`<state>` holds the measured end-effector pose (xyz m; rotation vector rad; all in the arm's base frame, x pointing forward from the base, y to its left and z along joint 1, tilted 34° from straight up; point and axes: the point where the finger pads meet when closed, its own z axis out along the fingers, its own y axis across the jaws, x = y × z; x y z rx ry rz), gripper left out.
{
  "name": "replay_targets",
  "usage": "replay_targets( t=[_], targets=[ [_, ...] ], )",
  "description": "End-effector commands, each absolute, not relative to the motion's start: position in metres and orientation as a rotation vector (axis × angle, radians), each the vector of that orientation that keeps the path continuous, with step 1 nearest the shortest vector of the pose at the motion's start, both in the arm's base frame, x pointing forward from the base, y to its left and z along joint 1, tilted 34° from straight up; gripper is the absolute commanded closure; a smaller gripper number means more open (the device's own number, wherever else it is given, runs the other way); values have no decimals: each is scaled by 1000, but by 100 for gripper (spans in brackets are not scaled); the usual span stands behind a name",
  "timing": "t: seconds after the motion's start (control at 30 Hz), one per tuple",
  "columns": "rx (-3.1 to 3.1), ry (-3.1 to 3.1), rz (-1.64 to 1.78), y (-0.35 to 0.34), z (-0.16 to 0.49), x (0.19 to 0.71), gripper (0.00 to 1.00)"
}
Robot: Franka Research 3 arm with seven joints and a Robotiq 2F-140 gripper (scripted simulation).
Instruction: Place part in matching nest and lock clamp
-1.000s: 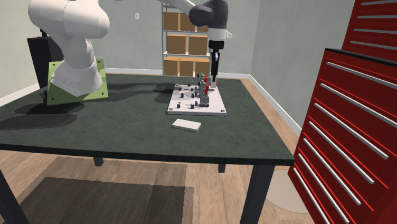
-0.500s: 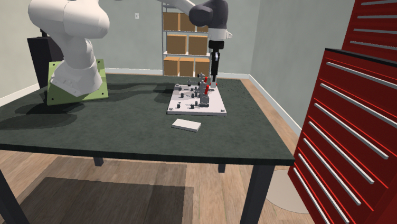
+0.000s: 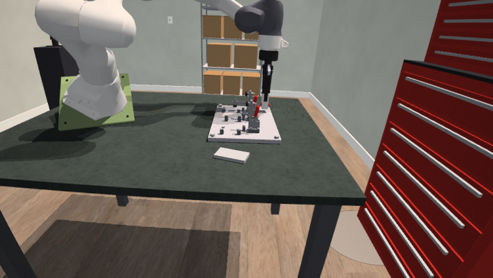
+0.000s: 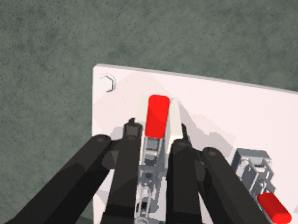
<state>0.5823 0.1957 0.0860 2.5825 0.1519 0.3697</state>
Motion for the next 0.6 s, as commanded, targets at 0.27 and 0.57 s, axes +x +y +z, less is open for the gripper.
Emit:
replay_targets(
  t=[0.27,0.57],
  targets=[
    [2584,154,371,196,87,581,100],
    [2584,154,371,198,90,578,100]
  ],
)
